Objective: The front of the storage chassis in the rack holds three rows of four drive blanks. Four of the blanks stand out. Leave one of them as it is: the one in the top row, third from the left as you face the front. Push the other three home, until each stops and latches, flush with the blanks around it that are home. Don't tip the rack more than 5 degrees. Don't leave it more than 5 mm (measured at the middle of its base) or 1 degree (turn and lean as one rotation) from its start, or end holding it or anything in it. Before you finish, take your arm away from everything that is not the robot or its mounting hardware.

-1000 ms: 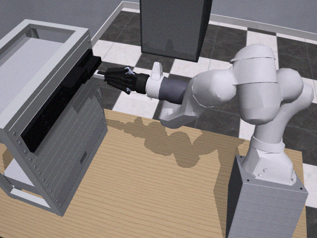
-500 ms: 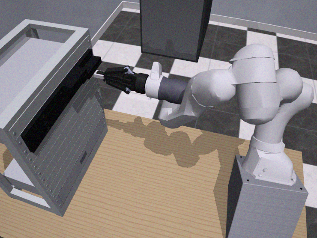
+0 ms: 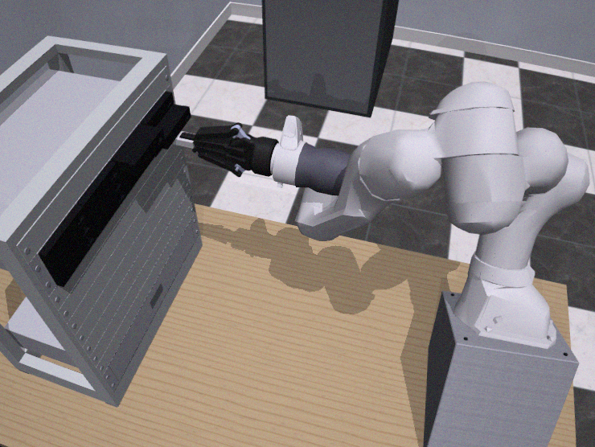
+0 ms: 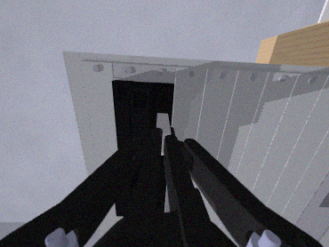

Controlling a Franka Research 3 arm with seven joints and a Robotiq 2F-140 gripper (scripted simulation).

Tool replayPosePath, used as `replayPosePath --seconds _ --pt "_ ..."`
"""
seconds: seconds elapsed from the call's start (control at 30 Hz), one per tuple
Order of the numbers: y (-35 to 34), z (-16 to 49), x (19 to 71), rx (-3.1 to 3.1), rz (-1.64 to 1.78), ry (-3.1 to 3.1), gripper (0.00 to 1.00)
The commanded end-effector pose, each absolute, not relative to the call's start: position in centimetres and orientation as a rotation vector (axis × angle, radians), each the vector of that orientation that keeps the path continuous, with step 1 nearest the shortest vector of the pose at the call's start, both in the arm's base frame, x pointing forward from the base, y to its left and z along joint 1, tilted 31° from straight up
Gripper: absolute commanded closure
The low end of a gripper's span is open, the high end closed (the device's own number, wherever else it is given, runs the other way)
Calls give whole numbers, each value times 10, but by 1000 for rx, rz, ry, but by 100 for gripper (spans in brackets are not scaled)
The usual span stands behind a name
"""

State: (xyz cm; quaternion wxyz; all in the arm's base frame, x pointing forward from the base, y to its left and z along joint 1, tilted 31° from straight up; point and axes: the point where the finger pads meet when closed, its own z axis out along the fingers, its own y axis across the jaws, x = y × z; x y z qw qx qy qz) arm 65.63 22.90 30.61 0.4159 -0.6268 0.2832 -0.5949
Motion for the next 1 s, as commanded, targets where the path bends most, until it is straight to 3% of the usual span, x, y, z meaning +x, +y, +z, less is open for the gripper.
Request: replayPosePath --seconds 0.0,0.97 --pt "224 305 660 -1580 -1504 721 100" --pt "224 305 664 -1581 -1505 724 100"
